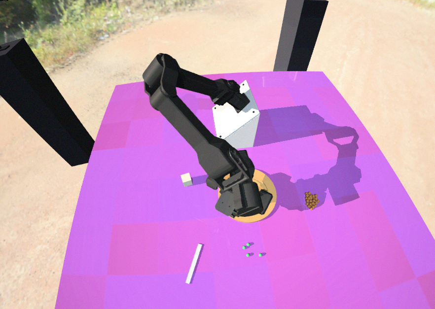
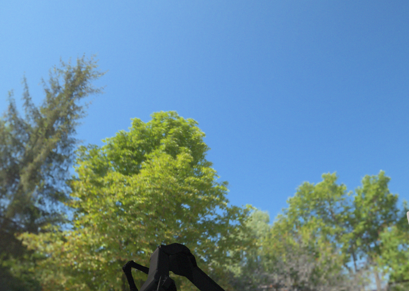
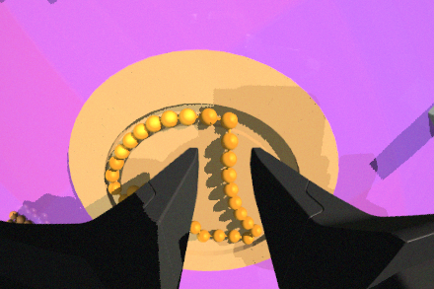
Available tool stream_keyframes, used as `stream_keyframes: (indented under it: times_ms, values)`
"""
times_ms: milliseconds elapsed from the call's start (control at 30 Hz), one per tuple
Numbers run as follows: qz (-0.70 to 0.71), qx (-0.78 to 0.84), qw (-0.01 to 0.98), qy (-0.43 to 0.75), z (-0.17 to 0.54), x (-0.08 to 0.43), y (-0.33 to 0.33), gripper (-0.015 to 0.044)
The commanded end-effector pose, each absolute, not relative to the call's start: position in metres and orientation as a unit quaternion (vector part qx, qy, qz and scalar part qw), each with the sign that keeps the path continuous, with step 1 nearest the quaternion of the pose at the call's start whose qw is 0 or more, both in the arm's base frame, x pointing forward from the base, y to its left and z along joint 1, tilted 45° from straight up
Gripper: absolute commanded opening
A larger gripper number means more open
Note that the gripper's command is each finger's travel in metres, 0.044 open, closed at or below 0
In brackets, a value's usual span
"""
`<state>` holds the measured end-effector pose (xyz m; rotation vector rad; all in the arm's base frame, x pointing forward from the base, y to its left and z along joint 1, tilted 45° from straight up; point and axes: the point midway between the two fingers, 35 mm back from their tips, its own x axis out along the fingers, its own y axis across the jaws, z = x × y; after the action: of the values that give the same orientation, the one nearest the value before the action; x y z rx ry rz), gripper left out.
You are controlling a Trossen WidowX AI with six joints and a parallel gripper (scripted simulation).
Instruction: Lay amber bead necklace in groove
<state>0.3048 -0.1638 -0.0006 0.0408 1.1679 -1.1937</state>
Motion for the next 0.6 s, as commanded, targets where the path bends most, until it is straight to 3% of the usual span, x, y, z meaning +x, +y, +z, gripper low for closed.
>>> stream_keyframes:
  times_ms: [0,533,567]
  values:
    - [-0.531,0.016,0.667,0.522,-0.006,0.301,-0.168,0.0120]
    - [-0.533,0.015,0.664,0.524,-0.019,0.297,-0.181,0.0120]
    - [-0.533,0.017,0.666,0.522,-0.017,0.298,-0.180,0.0094]
